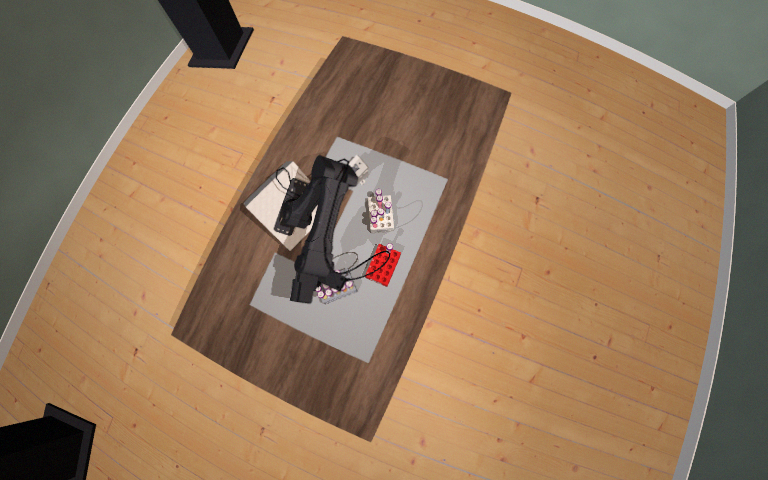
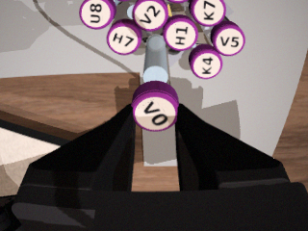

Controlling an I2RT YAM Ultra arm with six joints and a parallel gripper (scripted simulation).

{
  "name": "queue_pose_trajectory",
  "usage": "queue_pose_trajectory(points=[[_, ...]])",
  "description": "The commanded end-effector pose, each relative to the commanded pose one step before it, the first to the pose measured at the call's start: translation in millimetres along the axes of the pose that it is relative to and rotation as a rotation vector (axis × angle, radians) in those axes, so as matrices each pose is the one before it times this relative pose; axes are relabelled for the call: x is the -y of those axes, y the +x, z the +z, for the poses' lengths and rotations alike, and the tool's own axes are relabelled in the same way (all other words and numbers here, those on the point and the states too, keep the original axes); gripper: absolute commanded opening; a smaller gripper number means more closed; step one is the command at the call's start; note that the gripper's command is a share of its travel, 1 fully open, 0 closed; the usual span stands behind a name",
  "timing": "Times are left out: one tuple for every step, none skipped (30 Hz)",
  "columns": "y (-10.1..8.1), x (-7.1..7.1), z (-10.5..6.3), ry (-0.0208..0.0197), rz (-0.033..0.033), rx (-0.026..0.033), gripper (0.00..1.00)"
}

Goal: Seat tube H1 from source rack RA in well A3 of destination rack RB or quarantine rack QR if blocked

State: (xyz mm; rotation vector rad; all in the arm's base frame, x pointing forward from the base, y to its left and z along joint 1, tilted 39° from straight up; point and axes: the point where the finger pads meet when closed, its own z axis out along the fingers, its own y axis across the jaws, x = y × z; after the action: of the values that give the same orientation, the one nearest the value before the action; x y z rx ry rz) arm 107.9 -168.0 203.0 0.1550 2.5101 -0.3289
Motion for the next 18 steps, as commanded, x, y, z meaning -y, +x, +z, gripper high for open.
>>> queue_pose_trajectory(points=[[-9.0,-0.89,-16.37,0.0379,-0.03491,0.02964,0.0],[0.04,0.0,-0.97,0.00003,-0.00004,-0.00015,0.0],[1.59,-1.02,0.11,0.00003,-0.00006,-0.00027,0.0],[1.55,-1.03,0.1,0.00003,-0.00006,-0.00027,0.0],[5.69,-5.05,4.73,-0.01818,0.01265,-0.00449,0.0],[5.15,-4.6,4.21,-0.01618,0.01136,-0.00366,0.0],[1.47,-1.03,0.04,0.00003,0.00005,0.00011,0.0],[1.4,-1.05,0.07,0.00003,0.00005,0.0001,0.0],[1.38,-1.05,0.06,0.00003,0.00005,0.0001,0.0],[1.36,-1.06,0.05,0.00003,0.00005,0.0001,0.0],[-0.37,0.63,-1.95,0.00784,-0.00553,0.0014,0.0],[0.85,-0.59,-0.53,0.00226,-0.00157,0.00036,0.0],[3.43,-3.27,2.51,-0.00985,0.00716,-0.00144,0.0],[1.32,-1.11,0.06,-0.00009,0.00015,0.00009,0.0],[1.28,-1.08,0.02,0.00004,0.00005,0.00011,0.0],[0.0,0.0,0.0,0.0,0.0,0.0,0.0],[0.0,0.0,0.0,0.0,0.0,0.0,0.0],[-5.96,6.25,-8.78,0.03436,-0.02506,0.00393,0.0]])
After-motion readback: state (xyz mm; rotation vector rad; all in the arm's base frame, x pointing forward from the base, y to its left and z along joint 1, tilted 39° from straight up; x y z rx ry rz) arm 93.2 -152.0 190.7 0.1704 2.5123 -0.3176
